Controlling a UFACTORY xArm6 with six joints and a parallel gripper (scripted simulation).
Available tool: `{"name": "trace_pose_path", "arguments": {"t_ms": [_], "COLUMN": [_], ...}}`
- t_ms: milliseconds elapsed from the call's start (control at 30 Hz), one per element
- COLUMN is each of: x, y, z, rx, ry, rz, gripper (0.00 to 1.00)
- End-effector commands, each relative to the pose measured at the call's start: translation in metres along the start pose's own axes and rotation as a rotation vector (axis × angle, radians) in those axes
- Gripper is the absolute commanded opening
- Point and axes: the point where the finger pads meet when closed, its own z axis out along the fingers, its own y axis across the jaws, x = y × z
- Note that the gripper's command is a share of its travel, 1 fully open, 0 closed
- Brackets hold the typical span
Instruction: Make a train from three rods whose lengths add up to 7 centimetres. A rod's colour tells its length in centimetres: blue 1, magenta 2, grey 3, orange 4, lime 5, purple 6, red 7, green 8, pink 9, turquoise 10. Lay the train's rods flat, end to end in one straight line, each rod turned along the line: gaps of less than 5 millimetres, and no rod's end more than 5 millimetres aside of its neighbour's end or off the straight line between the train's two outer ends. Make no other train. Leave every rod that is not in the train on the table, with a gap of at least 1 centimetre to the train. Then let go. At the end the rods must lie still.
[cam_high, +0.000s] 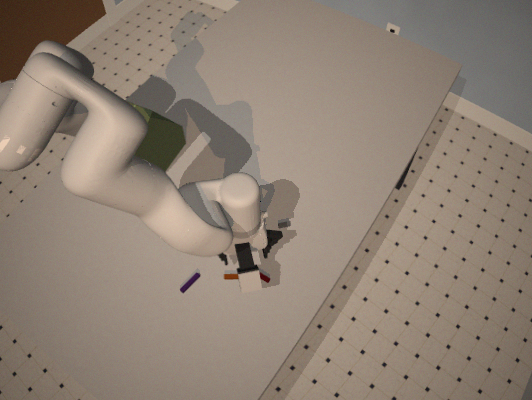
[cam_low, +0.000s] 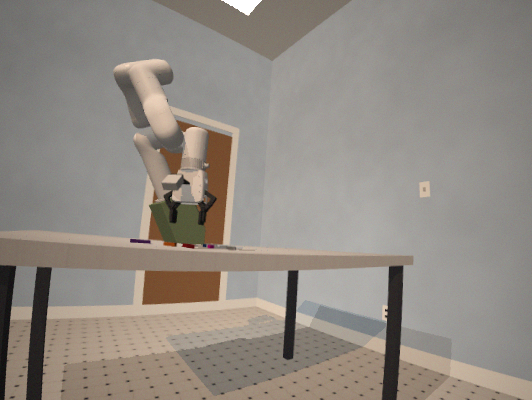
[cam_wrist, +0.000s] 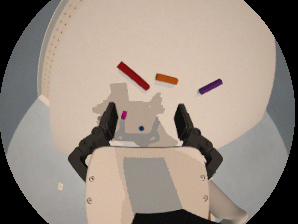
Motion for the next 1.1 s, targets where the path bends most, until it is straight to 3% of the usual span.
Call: {"name": "trace_pose_path", "arguments": {"t_ms": [0,633,1067], "x": [0.0010,0.0012,0.0024], "y": [-0.0009,0.0002,0.0087], "z": [-0.0010,-0.0010,-0.0013], "rx": [0.002,0.002,0.003], "ry": [0.002,0.002,0.001], "rz": [0.001,0.047,0.402], "gripper": [1.00,1.00,1.00]}}
